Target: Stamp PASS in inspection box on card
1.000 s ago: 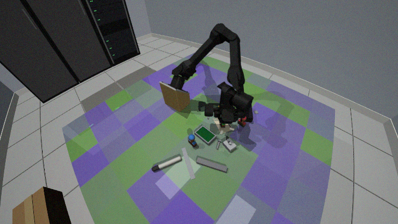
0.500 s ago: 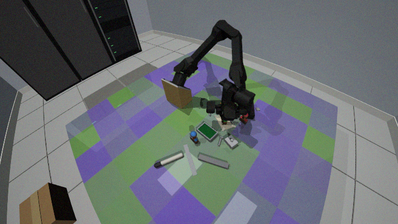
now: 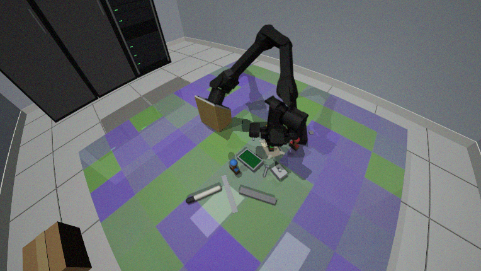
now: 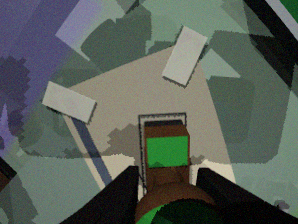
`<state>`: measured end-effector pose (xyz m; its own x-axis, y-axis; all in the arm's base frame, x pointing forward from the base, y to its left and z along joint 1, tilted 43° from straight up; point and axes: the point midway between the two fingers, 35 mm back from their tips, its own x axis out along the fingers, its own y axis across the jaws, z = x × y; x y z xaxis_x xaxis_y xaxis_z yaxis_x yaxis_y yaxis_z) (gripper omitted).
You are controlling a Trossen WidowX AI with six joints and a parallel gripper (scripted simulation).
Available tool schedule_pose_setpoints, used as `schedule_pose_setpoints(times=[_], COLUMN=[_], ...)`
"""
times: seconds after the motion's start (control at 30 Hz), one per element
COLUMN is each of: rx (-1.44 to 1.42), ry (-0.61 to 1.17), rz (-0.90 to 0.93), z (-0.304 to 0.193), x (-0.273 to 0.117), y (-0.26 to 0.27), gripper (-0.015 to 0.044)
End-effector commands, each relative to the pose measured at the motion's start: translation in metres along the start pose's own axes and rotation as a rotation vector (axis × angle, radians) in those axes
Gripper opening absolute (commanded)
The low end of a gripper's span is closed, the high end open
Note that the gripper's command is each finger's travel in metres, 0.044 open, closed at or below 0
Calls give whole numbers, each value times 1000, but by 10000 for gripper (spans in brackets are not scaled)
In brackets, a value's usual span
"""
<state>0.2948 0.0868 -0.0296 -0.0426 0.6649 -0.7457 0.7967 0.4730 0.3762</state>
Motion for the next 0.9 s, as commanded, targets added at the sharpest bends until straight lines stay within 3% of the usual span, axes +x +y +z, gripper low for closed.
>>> schedule_pose_setpoints(times=[0.0, 0.87], rx=[-2, -2], ry=[3, 1], rz=[2, 1], z=[0, 1], x=[-2, -20], y=[0, 1], gripper=[0, 0])
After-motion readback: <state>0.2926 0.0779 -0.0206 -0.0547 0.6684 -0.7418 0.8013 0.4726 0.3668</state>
